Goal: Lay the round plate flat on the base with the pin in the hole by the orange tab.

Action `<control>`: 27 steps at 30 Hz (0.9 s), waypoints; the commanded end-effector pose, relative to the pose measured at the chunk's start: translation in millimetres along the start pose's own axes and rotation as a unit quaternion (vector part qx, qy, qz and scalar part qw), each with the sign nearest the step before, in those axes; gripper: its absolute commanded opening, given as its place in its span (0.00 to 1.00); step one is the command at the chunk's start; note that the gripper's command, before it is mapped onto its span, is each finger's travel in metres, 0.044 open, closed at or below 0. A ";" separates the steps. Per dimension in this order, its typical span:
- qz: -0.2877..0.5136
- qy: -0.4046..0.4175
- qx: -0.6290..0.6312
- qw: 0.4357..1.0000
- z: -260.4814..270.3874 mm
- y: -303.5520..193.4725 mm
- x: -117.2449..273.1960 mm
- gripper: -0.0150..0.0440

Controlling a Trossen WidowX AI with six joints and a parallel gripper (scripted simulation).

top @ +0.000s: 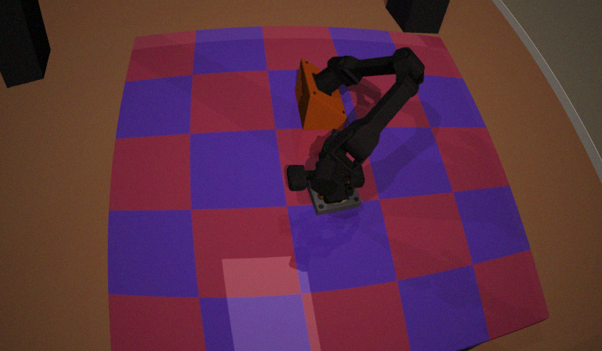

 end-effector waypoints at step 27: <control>-0.005 0.003 0.004 1.000 25.1 21.4 1.1 0.25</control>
Point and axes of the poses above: the point midway between the two fingers, 35 mm back from their tips, its own x axis back along the fingers, its own z axis across the jaws, y = z × x, the point moved 4 cm from there along x, back along the fingers, and after that the axes turned 5 degrees about x, right-handed, at the moved point
